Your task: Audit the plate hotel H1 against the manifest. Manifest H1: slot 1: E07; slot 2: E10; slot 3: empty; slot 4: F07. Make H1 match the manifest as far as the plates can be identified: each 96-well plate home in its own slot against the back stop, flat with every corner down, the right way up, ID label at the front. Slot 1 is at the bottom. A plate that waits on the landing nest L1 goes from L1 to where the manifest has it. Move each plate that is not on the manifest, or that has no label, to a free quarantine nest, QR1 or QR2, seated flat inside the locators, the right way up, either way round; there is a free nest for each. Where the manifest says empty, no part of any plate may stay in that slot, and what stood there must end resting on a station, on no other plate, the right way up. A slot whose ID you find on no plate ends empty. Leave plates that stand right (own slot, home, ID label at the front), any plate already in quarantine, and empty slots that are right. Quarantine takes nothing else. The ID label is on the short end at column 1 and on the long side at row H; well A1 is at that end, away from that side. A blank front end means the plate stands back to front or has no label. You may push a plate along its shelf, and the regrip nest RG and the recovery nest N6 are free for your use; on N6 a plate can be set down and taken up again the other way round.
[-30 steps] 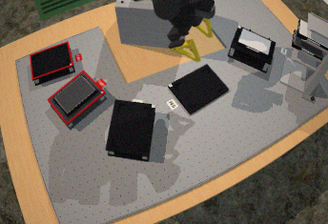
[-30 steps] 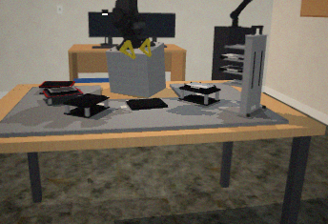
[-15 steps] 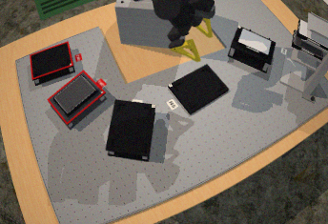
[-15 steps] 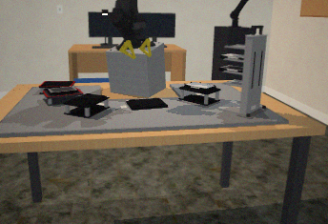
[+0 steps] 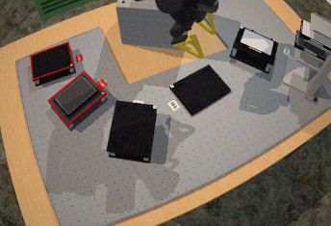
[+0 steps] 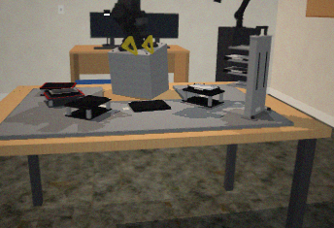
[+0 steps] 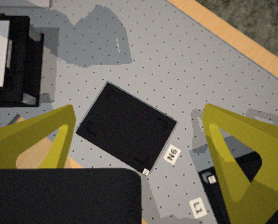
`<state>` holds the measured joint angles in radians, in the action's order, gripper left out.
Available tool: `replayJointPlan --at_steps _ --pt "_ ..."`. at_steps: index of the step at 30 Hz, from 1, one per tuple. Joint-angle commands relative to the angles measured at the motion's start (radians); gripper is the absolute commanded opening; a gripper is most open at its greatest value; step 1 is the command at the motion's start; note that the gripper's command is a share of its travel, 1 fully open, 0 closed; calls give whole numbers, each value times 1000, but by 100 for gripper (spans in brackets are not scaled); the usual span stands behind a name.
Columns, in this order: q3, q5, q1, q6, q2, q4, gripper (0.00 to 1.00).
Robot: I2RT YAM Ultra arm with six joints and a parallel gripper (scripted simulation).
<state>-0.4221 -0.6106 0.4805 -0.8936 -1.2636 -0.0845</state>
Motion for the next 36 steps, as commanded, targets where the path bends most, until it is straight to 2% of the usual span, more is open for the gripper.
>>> replayJointPlan --at_steps 1,3,4,8,9,11,15,23,25,27,30,33,36 --pt "-31 -2 -26 22 35 -38 100" --pt "18 22 -54 48 41 -23 100" --pt "22 30 -69 64 46 10 100" --pt "30 49 -102 95 53 29 100" --pt "-1 70 -133 122 56 48 100" --pt "45 93 -168 154 59 68 100" --pt "40 140 -240 215 61 108 100" --pt "71 239 -383 329 61 178 100" --pt "71 239 -383 329 61 178 100" --pt "85 265 -419 356 60 194 100" --pt "74 304 -473 396 38 218 100" --pt "93 342 -527 434 11 240 100" --pt "76 381 -580 471 0 262 100"
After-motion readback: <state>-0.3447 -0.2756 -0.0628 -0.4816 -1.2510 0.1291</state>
